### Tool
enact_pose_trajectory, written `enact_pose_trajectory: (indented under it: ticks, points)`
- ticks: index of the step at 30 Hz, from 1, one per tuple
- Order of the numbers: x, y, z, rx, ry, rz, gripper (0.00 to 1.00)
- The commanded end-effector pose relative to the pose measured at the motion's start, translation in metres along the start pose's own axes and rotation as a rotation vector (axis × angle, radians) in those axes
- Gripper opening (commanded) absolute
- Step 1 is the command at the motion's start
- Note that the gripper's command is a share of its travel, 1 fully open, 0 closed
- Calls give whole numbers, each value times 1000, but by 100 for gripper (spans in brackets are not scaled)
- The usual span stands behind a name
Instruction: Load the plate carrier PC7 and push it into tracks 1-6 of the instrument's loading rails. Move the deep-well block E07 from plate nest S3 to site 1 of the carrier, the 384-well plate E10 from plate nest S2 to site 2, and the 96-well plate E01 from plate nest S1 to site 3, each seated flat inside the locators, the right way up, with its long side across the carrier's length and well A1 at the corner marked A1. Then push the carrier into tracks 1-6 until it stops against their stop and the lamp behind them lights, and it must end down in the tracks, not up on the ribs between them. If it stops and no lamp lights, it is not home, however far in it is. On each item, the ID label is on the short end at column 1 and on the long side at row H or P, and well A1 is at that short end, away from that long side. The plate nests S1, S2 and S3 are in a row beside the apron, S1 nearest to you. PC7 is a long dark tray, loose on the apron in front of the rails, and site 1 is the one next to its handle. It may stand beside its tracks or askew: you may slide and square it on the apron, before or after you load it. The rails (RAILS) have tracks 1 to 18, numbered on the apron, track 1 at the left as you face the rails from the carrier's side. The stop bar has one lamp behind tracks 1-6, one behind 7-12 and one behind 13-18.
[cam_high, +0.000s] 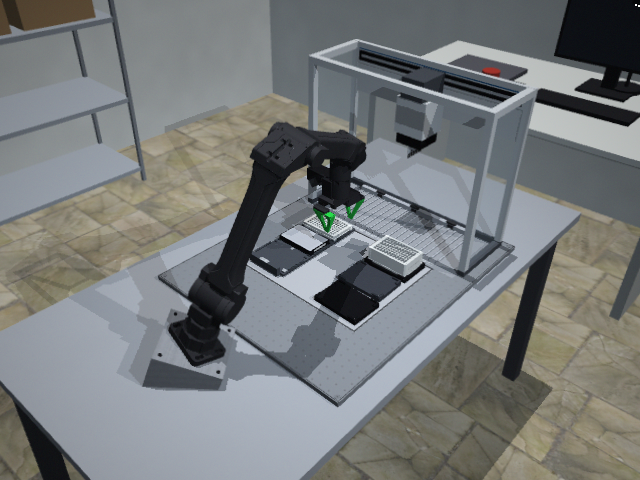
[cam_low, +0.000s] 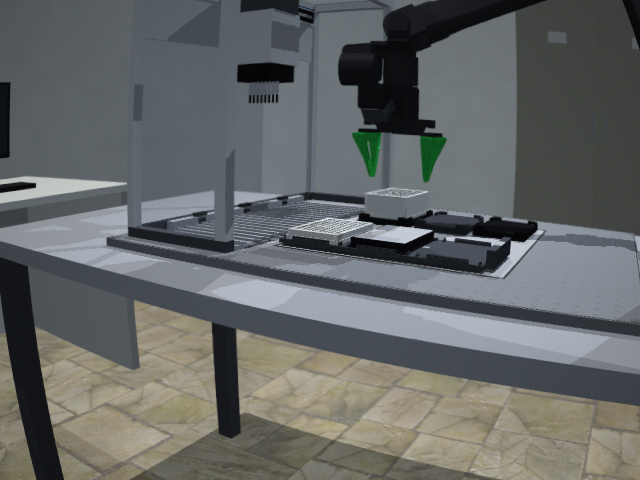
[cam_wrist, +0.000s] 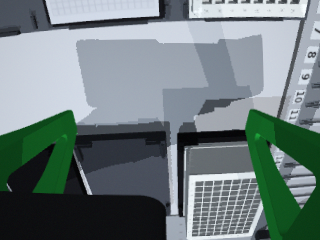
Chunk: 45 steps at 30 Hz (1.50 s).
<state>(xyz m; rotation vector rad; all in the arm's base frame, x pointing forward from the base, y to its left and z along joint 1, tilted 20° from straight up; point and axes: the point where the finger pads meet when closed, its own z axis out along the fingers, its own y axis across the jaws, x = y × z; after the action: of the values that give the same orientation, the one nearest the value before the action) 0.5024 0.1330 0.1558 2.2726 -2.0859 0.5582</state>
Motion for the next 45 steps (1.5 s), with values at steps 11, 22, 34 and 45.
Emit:
enact_pose_trajectory:
  ticks: [11, 22, 34, 45]
  points:
    - [69, -49, -17, 32, -12, -39, 100]
    - [125, -73, -19, 33, -8, -39, 100]
    - [142, -76, 0, 11, -12, -75, 100]
    - [158, -73, 34, 3, -6, -48, 100]
